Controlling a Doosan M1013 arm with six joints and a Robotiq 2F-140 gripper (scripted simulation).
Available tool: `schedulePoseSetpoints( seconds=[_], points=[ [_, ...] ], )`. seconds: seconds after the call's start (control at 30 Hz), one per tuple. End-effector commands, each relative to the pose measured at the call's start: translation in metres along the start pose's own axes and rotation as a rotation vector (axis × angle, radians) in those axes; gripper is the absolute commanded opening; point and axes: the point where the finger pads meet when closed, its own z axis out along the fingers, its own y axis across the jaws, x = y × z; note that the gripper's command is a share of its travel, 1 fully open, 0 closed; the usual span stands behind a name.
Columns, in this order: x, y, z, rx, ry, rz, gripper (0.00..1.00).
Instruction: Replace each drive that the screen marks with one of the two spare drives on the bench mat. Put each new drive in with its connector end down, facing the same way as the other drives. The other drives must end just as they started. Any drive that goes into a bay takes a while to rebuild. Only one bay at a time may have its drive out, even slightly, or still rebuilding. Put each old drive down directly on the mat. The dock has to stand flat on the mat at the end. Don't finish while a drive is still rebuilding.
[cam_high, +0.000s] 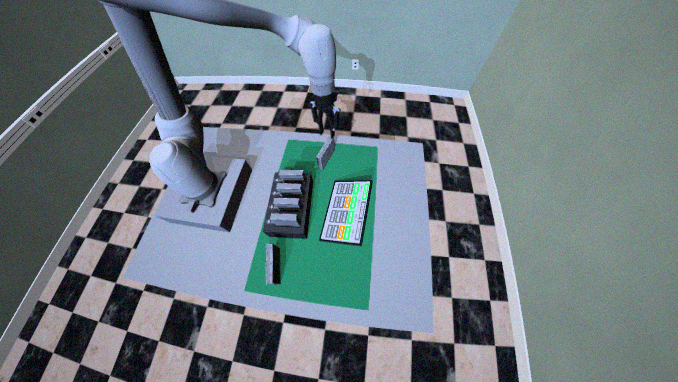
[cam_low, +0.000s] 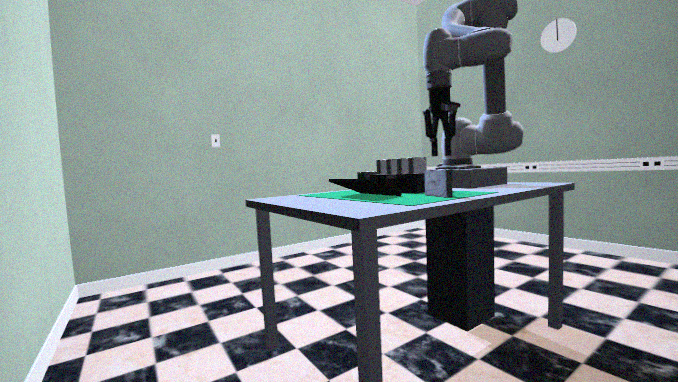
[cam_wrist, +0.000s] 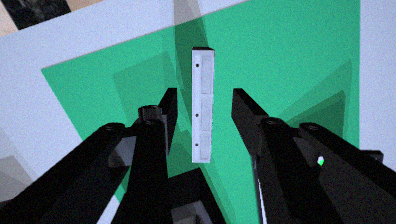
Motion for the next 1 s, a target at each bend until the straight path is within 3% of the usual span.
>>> schedulePoseSetpoints(
  seconds=[0.0, 0.53, 0.97],
  points=[
    [0.0, 0.0, 0.006, -0.001, 0.001, 0.0, 0.4],
    [0.0, 0.0, 0.036, -0.001, 0.001, 0.0, 0.4],
    [0.0, 0.0, 0.043, -0.001, 0.001, 0.0, 0.4]
  ],
)
